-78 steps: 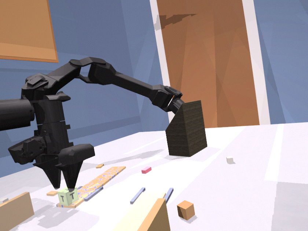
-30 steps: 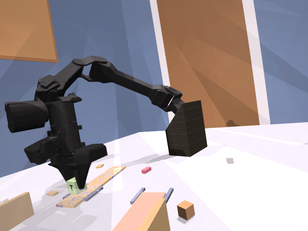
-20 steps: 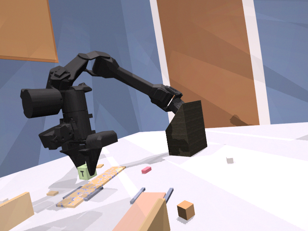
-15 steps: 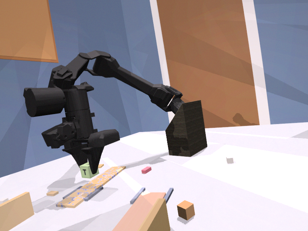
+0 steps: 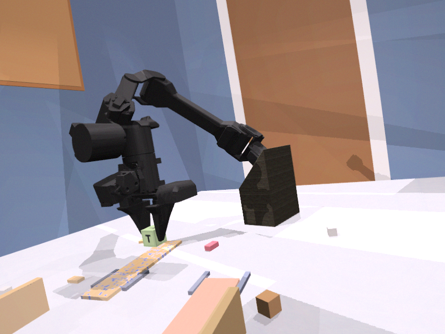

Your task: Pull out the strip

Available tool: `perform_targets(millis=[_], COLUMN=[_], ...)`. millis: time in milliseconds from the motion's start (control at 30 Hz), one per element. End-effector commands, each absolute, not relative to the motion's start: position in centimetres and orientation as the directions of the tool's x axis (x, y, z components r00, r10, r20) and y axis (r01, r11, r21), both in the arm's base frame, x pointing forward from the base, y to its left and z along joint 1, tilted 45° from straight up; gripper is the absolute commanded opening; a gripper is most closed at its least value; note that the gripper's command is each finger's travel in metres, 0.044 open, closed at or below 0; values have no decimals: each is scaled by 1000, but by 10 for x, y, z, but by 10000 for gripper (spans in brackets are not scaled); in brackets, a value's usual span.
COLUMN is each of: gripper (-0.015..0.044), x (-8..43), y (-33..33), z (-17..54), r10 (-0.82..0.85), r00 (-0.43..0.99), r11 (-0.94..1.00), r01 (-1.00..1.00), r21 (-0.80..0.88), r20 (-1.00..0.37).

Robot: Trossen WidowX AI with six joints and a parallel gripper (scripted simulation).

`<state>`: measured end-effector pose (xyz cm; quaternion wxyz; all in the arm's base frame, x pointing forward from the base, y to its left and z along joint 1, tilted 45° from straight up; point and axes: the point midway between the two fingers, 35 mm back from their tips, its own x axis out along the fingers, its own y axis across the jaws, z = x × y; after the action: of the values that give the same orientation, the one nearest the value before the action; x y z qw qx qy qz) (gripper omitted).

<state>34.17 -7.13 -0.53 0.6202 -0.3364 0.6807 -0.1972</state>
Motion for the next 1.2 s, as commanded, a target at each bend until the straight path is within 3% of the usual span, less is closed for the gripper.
perform_targets(millis=[0,233,1167], gripper=[0,0,0], x=[324,300,300], y=[-69,-68,-42], z=[-6,-9,17], r10=[-700,-700,-699], r00=[-2,-2,-2], r11=[699,699,700], r01=[-209,-210,-210], r21=[-684,-684,-683], r20=[-714,-714,-715])
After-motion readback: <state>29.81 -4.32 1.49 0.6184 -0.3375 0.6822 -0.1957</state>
